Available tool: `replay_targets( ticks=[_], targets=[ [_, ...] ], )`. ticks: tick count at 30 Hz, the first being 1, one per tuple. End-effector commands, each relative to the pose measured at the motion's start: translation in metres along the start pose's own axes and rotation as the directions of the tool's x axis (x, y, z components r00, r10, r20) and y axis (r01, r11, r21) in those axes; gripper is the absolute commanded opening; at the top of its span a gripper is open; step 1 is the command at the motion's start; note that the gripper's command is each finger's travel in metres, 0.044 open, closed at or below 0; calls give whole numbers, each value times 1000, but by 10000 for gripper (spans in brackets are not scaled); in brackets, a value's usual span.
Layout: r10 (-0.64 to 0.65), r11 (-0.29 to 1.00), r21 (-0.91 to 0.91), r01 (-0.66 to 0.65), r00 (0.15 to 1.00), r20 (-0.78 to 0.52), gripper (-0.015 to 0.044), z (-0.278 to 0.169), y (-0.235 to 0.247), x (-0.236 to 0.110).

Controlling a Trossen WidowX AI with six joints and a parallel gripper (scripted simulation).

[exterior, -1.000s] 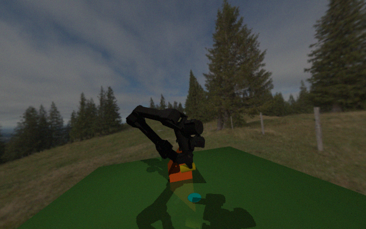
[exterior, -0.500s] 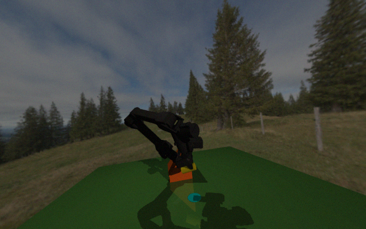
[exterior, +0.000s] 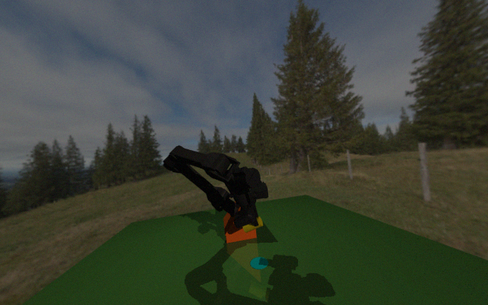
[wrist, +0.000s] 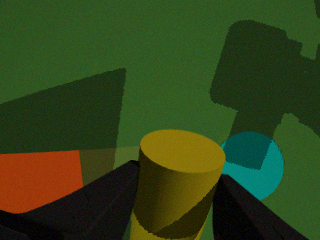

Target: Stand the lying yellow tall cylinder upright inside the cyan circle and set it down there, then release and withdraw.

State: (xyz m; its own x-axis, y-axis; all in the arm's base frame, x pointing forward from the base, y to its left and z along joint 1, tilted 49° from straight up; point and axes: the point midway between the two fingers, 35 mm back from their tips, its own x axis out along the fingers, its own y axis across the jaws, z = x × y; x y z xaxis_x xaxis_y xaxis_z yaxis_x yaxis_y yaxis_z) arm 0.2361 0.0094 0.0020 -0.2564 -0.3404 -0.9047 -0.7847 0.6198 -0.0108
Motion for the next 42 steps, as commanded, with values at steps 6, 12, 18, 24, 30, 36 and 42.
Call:
replay_targets(
  ticks=[6,12,18,24,30,36,42],
  targets=[
    [35,999,-9,-34,998,59,105,-2,2,3],
    [52,999,-15,-51,994,99,105,-2,3,4],
    [68,998,-21,-66,988,140,105,-3,3,5],
    [82,997,-29,-78,980,181,105,-3,3,5],
    [93,996,-37,-87,971,222,105,-3,4,6],
    [103,995,-45,-94,959,263,105,-3,4,6],
    [110,994,-54,-98,946,304,105,-3,4,6]
  ],
)
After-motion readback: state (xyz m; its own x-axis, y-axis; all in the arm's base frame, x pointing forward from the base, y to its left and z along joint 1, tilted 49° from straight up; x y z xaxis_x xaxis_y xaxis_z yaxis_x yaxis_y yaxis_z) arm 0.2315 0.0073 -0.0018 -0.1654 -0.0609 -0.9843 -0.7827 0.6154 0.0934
